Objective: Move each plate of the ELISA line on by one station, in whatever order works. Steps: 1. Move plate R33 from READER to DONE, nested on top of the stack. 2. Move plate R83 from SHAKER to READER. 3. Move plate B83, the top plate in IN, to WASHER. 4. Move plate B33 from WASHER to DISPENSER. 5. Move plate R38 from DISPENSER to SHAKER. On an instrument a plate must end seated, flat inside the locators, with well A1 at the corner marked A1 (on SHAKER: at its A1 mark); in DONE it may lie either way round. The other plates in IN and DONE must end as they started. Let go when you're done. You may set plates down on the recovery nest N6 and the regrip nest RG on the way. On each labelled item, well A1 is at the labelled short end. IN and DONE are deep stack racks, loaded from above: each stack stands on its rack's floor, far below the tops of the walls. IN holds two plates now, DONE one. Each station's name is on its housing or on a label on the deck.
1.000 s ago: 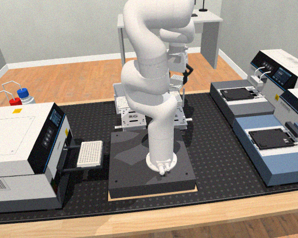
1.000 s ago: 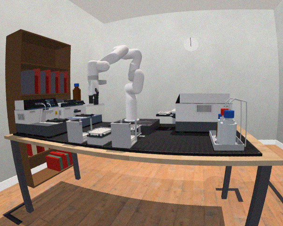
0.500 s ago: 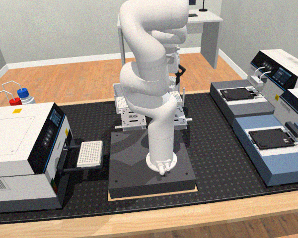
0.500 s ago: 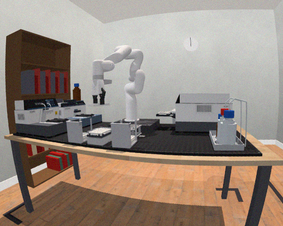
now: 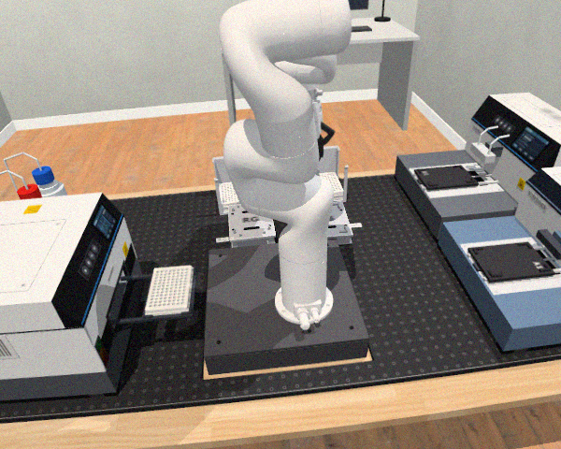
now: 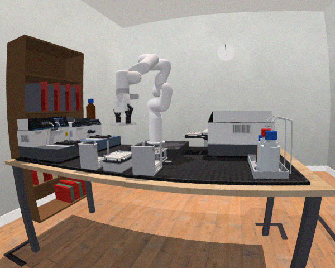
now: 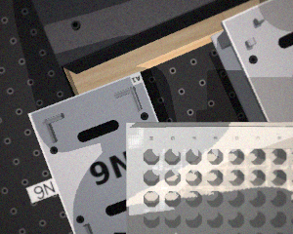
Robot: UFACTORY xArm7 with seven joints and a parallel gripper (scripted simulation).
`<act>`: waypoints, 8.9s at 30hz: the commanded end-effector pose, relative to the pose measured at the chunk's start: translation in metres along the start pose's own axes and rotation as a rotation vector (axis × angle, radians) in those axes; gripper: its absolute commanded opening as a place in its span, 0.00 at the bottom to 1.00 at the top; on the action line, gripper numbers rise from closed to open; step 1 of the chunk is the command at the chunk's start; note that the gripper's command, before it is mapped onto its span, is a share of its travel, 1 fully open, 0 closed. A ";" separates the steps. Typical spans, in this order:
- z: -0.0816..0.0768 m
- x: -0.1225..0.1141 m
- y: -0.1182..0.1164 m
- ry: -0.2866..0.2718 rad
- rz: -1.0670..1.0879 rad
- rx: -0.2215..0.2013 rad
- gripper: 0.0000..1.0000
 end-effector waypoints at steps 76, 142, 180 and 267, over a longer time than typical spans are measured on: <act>0.000 0.129 0.095 -0.003 -0.427 -0.002 0.00; 0.077 0.129 0.095 -0.003 -0.427 -0.002 0.00; 0.112 0.129 0.095 -0.003 -0.427 -0.002 0.00; 0.137 0.129 0.095 -0.003 -0.427 -0.002 0.00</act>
Point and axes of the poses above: the point where the finger pads meet when closed, its own z axis out along the fingers, its own y axis across the jaws, x = y × z, the point moved 2 cm from there along -z, back along the fingers, and after that the axes turned 14 degrees about z, right-handed, at the moved point
